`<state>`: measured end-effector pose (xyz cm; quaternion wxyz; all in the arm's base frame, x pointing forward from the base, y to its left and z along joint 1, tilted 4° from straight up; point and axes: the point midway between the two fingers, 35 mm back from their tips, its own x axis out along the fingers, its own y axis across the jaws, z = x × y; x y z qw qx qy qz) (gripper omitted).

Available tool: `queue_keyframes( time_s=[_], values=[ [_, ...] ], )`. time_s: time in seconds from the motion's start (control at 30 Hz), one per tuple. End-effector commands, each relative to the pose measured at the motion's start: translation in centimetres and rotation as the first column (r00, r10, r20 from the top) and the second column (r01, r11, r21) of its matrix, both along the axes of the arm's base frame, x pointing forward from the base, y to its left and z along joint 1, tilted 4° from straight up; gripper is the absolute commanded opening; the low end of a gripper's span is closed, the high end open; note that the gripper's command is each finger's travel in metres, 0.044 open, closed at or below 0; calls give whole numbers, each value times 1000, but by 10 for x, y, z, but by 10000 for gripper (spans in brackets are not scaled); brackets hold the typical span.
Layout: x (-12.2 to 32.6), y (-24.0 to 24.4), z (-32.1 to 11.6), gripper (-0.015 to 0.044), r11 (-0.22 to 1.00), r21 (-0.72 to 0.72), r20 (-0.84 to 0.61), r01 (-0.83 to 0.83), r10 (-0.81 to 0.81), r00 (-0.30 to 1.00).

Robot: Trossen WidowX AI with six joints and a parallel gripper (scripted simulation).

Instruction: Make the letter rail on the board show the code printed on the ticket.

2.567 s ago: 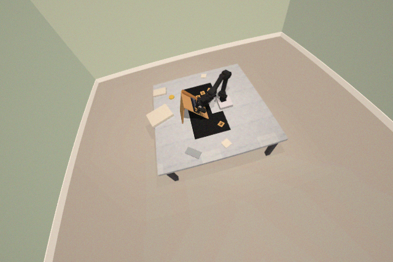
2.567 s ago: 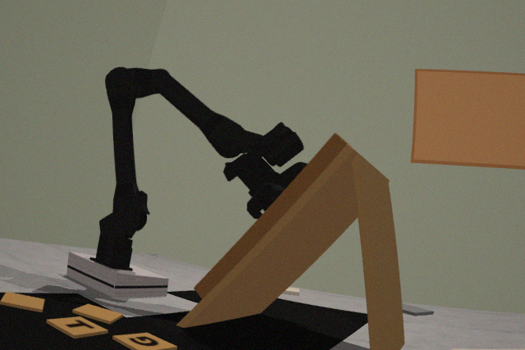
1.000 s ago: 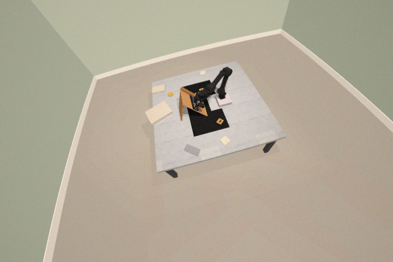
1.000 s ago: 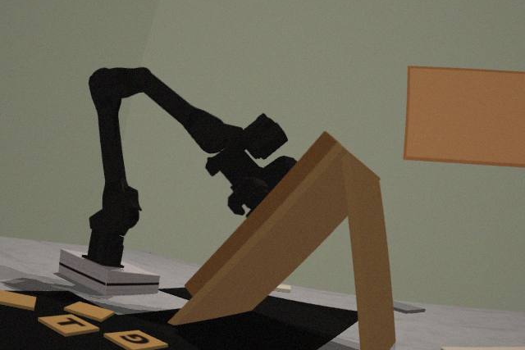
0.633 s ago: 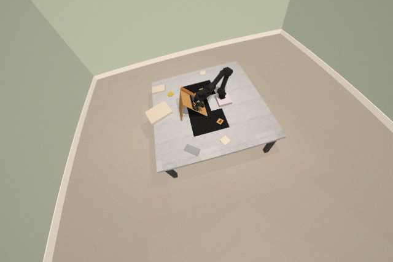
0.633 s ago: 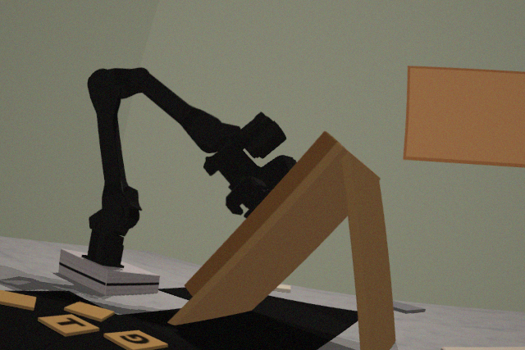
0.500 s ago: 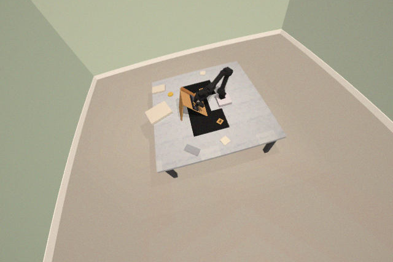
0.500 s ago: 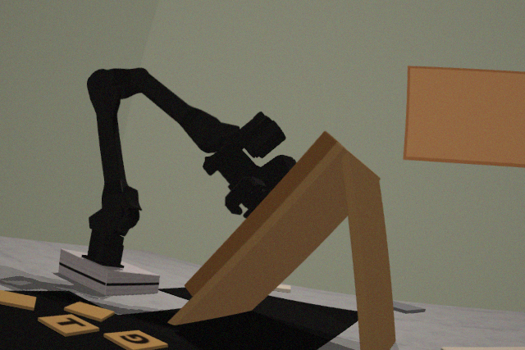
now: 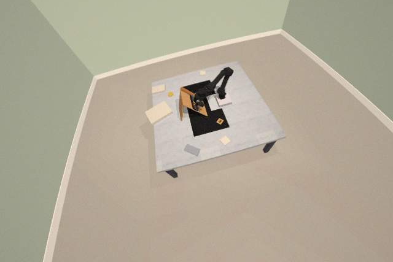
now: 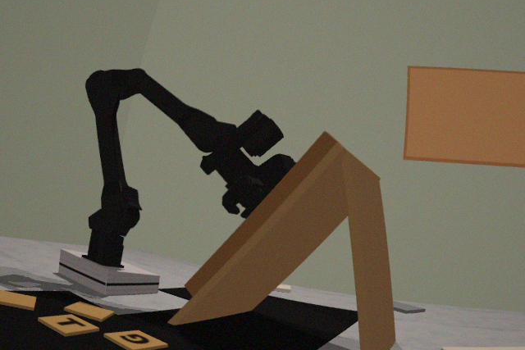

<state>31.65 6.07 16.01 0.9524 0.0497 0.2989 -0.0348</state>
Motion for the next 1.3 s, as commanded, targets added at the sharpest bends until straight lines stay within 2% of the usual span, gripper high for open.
queue_keyframes(
  time_s=[0.0, 1.27],
  values=[
    [-1, -1, 1, 0, 1000, 1, 3, -6, 6, 1000],
    [-2, -21, -1, 0, 1000, -1, 3, -6, 6, 1000]
  ],
)
